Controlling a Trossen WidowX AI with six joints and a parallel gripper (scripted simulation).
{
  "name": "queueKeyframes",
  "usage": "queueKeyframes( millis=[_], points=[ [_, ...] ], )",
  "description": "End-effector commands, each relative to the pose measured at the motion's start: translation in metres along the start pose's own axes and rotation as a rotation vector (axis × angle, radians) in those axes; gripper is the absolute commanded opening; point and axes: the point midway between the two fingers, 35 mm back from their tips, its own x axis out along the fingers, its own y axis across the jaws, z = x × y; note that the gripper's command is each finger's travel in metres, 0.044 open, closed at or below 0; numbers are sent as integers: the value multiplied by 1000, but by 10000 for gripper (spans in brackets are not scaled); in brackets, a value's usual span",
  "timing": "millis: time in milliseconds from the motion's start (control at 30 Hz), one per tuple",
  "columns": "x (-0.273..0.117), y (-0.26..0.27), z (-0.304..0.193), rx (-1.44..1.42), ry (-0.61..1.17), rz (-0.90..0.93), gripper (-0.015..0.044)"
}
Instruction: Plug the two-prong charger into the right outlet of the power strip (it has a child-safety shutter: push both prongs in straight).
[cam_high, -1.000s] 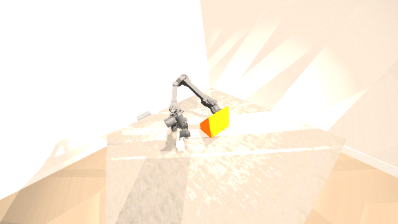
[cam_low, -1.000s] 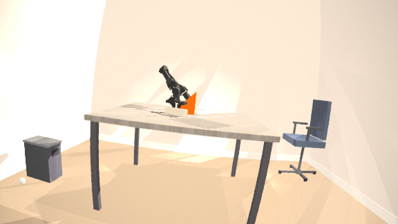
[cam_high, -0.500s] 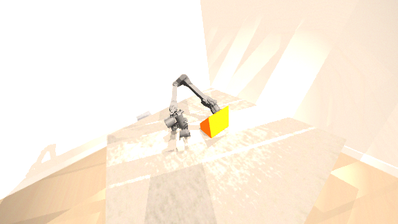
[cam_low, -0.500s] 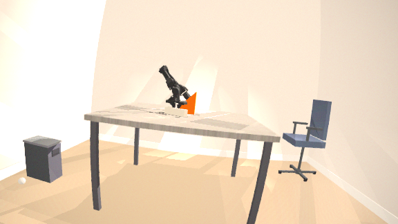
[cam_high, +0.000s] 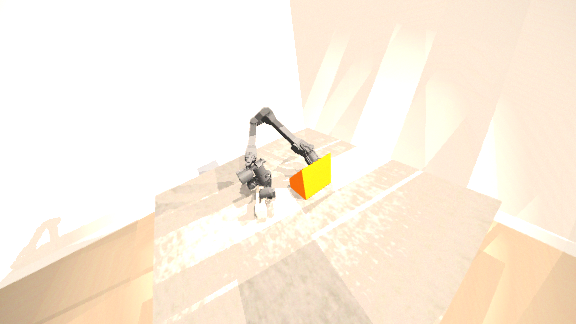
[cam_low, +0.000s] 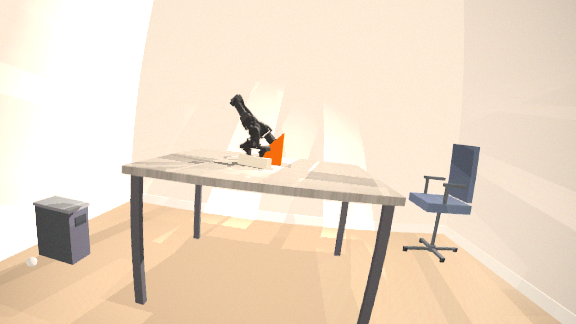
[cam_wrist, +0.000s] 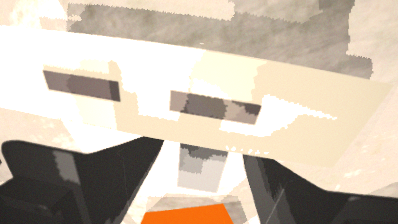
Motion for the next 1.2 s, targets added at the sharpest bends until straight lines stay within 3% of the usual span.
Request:
queueKeyframes(
  millis=[0,33,1167],
  points=[
    [0,0,1,1,-2,-1,420],
    [0,0,0,1,-3,-1,440],
    [1,0,-11,16,-27,-8,440]
  ],
)
